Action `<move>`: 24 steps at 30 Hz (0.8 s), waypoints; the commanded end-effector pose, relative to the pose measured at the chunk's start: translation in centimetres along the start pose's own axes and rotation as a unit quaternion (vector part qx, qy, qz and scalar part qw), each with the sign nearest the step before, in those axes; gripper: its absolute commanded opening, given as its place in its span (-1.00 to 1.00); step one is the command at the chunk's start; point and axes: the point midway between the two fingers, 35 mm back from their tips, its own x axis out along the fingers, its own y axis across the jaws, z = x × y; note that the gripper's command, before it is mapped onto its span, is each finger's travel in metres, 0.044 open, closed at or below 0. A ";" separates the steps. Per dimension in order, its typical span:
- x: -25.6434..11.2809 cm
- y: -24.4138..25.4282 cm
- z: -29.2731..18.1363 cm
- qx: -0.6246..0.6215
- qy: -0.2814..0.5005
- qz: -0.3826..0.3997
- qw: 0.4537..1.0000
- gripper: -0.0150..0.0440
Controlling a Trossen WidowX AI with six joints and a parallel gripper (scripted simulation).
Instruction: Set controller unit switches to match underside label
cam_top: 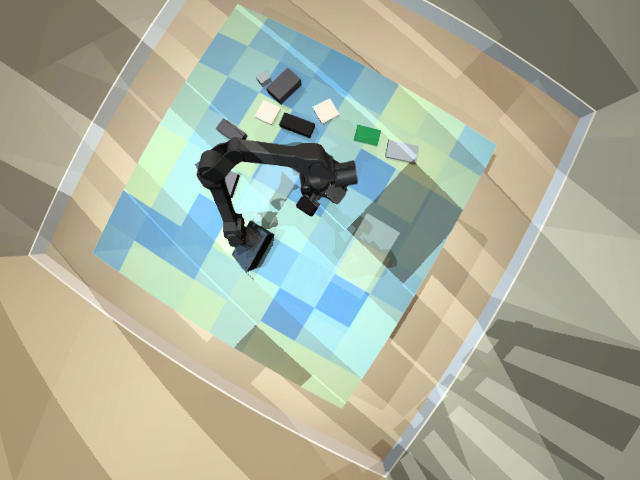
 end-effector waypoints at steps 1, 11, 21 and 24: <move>0.8 -0.1 0.3 0.001 0.004 -0.011 1.000 0.65; 1.1 -0.1 1.0 0.001 0.004 -0.011 1.000 0.65; 1.5 -0.1 1.7 0.001 0.004 -0.010 1.000 0.65; 1.6 -0.1 1.9 0.001 0.003 -0.010 1.000 0.65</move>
